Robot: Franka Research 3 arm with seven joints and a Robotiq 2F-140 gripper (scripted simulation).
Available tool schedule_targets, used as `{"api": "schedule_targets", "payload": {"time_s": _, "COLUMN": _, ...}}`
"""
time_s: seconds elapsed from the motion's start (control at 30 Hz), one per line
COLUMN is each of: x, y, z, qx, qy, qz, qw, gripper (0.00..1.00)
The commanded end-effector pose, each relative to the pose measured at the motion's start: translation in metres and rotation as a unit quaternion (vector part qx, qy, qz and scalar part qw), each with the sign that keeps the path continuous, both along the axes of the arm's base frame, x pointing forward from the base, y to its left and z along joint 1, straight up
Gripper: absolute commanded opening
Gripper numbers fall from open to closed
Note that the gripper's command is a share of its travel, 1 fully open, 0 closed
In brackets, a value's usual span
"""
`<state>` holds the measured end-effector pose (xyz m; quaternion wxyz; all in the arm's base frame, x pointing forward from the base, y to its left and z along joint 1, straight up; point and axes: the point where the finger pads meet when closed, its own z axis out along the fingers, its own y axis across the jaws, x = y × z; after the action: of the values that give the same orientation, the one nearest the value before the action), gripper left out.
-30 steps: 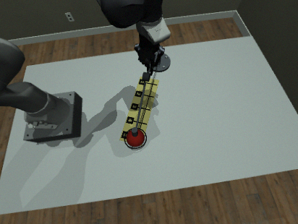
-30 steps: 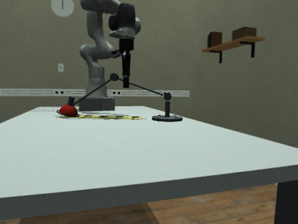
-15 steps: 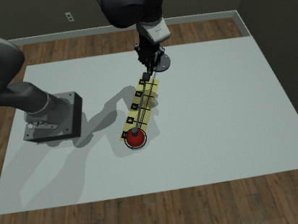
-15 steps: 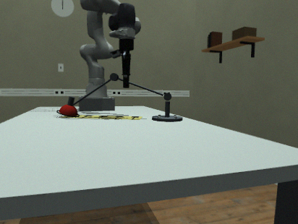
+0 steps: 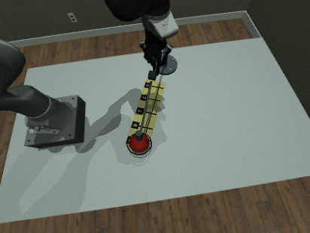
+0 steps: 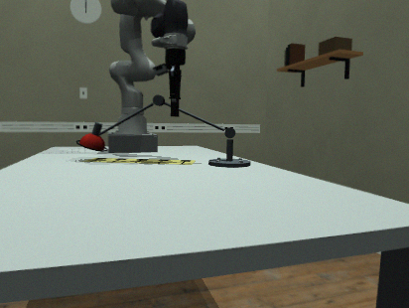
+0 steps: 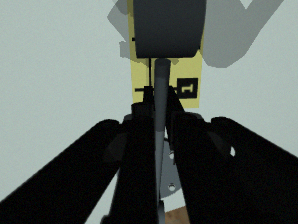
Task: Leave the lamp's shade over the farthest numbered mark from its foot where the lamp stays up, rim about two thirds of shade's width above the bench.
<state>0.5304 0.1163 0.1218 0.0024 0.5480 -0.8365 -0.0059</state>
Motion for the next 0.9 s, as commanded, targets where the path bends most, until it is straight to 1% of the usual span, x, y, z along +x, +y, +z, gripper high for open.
{"api": "schedule_targets", "payload": {"time_s": 0.0, "x": 0.0053, "y": 0.0061, "z": 0.0130, "qx": 0.000, "qy": -0.007, "qz": 0.003, "qw": 1.000, "gripper": 0.10}}
{"api": "schedule_targets", "payload": {"time_s": 0.57, "x": 0.0053, "y": 0.0061, "z": 0.0130, "qx": 0.000, "qy": -0.007, "qz": 0.003, "qw": 1.000, "gripper": 0.10}}
{"api": "schedule_targets", "payload": {"time_s": 0.87, "x": 0.0054, "y": 0.0093, "z": 0.0183, "qx": 0.000, "qy": -0.005, "qz": 0.001, "qw": 1.000, "gripper": 0.10}}
